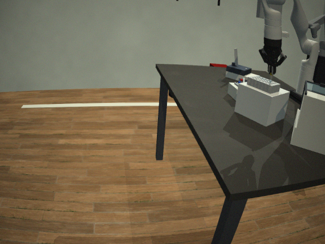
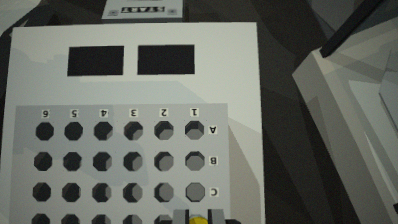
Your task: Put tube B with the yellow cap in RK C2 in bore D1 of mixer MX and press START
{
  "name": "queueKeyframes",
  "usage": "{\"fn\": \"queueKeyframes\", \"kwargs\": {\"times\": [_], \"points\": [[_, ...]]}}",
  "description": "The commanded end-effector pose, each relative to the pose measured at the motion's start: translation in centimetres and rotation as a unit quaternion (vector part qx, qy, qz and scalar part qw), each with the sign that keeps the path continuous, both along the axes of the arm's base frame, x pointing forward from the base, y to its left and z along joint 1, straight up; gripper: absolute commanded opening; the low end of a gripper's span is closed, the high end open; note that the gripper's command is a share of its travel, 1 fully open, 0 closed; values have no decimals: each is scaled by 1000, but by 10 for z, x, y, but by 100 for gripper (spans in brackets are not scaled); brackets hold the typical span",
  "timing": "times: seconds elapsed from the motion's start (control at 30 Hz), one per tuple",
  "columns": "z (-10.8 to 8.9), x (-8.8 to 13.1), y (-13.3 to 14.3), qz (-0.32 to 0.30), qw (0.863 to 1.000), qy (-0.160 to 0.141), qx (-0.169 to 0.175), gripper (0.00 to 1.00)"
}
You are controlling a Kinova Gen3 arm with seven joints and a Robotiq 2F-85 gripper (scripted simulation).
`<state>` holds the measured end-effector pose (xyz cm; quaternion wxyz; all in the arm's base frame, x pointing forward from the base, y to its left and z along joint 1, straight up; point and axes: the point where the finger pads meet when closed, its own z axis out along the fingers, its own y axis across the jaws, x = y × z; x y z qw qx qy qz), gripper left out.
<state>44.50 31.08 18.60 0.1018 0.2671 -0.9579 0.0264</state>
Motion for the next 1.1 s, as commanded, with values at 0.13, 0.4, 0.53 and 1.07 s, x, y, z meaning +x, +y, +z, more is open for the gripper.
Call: {"fn": "queueKeyframes", "kwargs": {"times": [0.13, 0.4, 0.53, 1.07], "points": [[-1, 5, -4, -1, 1000, -4, -1, 10], [0, 5, -4, 0, 1000, -4, -2, 10], [1, 5, -5, -1, 1000, -3, -2, 10], [2, 4, -5, -1, 1000, -2, -2, 10]]}}
